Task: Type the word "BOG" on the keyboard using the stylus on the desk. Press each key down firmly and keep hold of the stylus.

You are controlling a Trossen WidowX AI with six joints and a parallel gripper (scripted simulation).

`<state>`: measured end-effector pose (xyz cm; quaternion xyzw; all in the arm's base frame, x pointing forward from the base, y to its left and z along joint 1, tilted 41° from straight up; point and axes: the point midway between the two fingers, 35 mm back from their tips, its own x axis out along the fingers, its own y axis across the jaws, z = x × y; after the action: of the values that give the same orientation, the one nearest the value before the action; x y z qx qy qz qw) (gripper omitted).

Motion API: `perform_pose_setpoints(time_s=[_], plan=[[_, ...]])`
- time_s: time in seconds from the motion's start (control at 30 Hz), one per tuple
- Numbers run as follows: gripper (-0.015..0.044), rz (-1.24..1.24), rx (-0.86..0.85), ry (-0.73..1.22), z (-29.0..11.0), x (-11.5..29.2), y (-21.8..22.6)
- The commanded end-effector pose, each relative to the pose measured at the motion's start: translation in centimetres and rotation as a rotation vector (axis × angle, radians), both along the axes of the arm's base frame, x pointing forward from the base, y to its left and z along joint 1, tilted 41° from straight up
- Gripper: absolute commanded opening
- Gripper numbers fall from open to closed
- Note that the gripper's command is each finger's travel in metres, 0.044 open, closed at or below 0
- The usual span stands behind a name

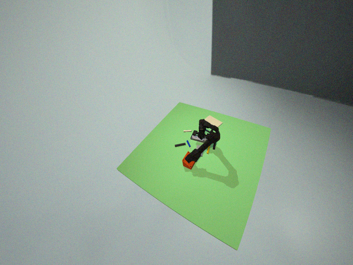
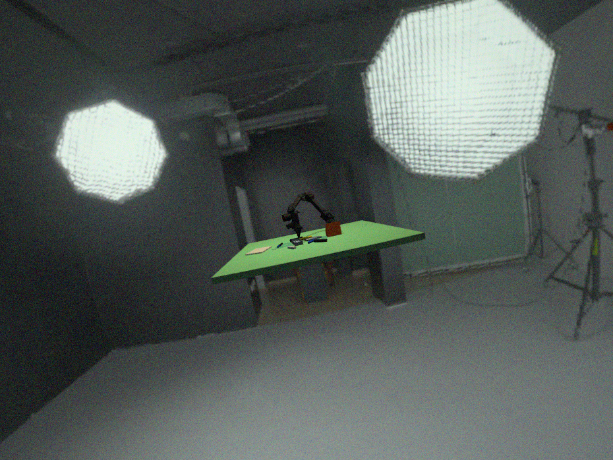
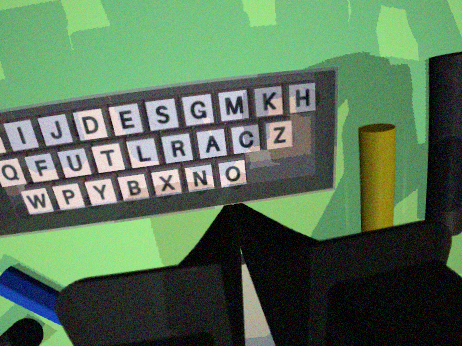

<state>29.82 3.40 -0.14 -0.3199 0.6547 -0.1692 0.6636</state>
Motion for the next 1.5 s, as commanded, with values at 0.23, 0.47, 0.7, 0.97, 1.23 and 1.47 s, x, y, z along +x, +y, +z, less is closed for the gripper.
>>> perform_pose_setpoints(time_s=[0.23,0.47,0.7,0.97,1.23,1.47], plan=[[0.0,-0.003,0.007,-0.003,-4.7,-1.5,5.4],[0.0,-0.003,0.007,-0.003,-4.7,-1.5,5.4],[0.0,-0.003,0.009,-0.002,-0.3,-1.9,9.2],[0.0,-0.003,0.009,-0.002,-0.7,-1.7,9.1],[0.0053,0.001,0.008,-0.004,-0.6,-1.7,9.1],[0.0,0.001,0.008,-0.004,-0.6,-1.7,9.1]])
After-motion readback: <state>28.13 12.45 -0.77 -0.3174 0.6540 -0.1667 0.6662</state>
